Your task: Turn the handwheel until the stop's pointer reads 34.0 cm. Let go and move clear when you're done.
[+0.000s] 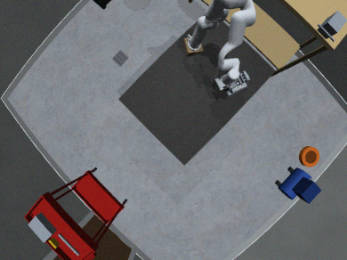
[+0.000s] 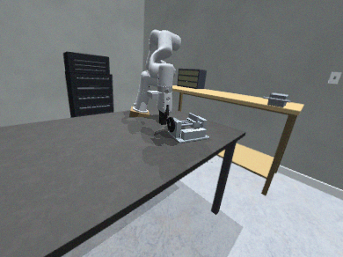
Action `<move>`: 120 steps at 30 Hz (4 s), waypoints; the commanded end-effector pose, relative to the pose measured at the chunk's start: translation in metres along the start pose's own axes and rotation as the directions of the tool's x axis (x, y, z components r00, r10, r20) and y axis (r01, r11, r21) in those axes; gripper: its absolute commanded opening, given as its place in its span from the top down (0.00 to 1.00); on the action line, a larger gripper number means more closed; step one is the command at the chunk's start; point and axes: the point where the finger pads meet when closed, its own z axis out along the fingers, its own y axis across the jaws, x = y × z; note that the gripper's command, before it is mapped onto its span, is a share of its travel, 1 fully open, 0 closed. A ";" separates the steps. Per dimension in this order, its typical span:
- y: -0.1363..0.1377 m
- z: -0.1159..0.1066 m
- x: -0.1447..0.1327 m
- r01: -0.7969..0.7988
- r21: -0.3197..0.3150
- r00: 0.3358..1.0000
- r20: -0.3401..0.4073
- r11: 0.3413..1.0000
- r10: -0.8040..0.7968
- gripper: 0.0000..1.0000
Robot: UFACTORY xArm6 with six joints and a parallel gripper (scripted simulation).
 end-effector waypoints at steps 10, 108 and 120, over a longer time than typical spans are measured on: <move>-0.007 -0.006 0.000 0.001 0.008 1.000 -0.001 1.000 -0.001 0.94; -0.015 -0.009 0.000 0.001 0.008 1.000 -0.001 1.000 -0.001 0.94; -0.019 -0.010 0.000 0.001 0.008 1.000 -0.001 1.000 -0.001 0.94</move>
